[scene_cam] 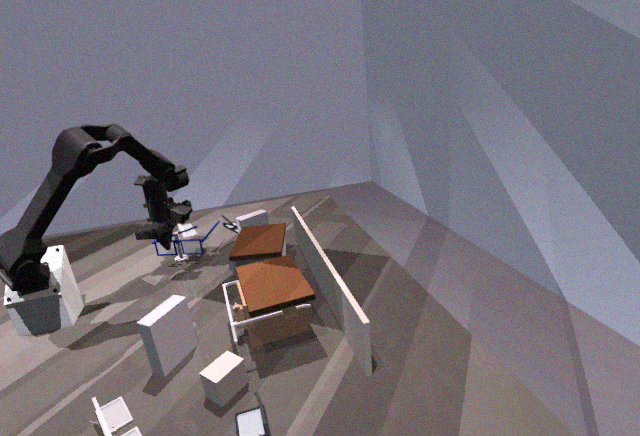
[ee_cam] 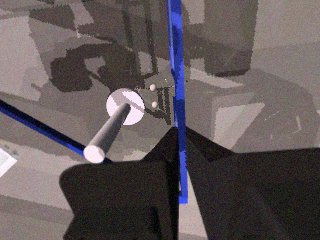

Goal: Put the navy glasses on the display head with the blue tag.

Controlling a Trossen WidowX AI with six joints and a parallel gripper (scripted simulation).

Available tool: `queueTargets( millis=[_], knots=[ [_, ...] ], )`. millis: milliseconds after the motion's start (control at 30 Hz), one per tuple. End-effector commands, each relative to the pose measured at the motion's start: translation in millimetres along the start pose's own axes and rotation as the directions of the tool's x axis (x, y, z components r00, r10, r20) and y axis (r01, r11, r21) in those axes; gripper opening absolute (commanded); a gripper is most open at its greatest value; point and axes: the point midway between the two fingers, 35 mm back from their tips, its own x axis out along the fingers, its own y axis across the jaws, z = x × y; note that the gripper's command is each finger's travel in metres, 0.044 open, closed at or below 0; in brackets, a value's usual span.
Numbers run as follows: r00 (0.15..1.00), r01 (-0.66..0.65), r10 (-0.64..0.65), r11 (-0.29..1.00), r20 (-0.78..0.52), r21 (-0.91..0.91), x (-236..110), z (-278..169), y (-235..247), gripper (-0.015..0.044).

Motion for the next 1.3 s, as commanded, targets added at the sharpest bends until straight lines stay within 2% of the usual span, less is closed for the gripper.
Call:
queueTargets(
  millis=[0, 1267],
  knots=[
    [1.000, -0.002, 0.002, 1.000, 0.006, 0.001, -2, 4, -4, 0.0000],
    [1.000, 0.000, 0.000, 1.000, 0.007, 0.001, -2, 35, -20, 0.0000]
  ],
)
